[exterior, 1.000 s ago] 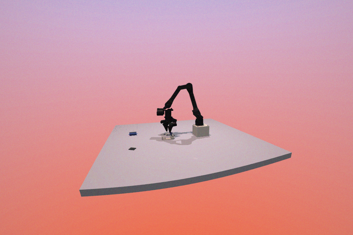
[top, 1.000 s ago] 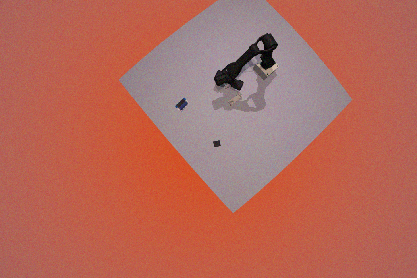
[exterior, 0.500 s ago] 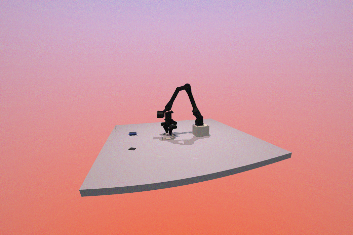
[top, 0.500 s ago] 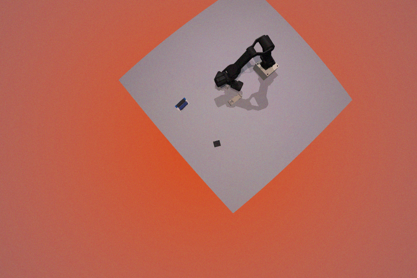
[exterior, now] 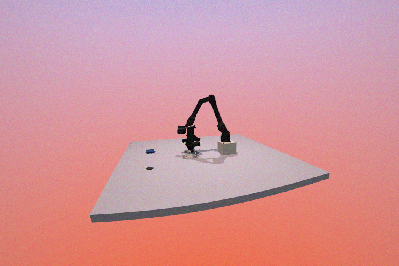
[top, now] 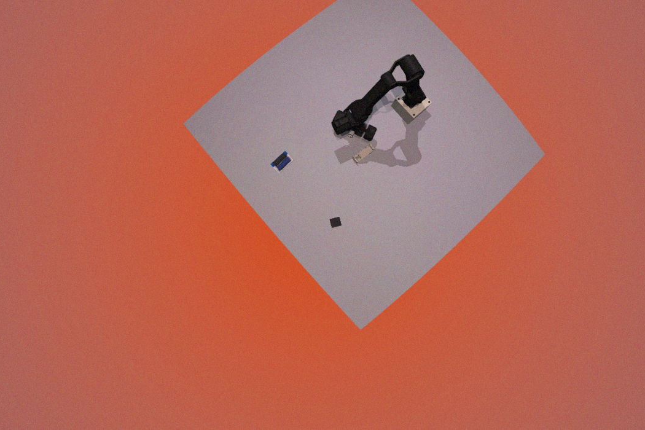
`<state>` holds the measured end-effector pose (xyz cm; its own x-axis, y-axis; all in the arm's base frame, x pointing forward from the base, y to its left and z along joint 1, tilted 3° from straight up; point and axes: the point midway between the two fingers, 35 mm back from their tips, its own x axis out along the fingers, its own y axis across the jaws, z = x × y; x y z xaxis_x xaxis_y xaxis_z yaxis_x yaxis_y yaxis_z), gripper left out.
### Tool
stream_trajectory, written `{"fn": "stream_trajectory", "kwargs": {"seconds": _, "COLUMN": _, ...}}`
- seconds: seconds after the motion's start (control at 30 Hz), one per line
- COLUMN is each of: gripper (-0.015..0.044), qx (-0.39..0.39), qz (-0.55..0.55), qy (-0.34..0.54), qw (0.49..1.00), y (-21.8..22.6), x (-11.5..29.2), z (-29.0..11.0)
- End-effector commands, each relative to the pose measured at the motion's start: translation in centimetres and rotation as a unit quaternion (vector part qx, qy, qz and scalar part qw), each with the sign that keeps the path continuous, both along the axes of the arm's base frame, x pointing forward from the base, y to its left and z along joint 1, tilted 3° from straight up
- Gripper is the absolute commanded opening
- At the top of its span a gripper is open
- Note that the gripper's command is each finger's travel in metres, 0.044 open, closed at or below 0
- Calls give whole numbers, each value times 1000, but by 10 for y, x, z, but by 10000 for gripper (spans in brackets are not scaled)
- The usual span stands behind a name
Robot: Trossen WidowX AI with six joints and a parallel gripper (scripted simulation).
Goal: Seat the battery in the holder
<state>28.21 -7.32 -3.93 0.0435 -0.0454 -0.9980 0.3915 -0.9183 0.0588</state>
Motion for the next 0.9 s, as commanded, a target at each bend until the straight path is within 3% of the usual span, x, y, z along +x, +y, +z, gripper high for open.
{"fn": "stream_trajectory", "kwargs": {"seconds": 0.0, "gripper": 77, "qx": -1, "qz": 1, "qy": 2, "qw": 1000, "y": 0, "x": -1, "z": 10}}
{"fn": "stream_trajectory", "kwargs": {"seconds": 0.13, "gripper": 77, "qx": -1, "qz": 1, "qy": 2, "qw": 1000, "y": 2, "x": -2, "z": 43}}
{"fn": "stream_trajectory", "kwargs": {"seconds": 0.3, "gripper": 77, "qx": -2, "qz": 20, "qy": 3, "qw": 1000, "y": 4, "x": -2, "z": 49}}
{"fn": "stream_trajectory", "kwargs": {"seconds": 0.57, "gripper": 77, "qx": -10, "qz": 244, "qy": 13, "qw": 970, "y": 21, "x": 6, "z": 53}}
{"fn": "stream_trajectory", "kwargs": {"seconds": 0.87, "gripper": 77, "qx": -19, "qz": 487, "qy": 24, "qw": 873, "y": 43, "x": 14, "z": 58}}
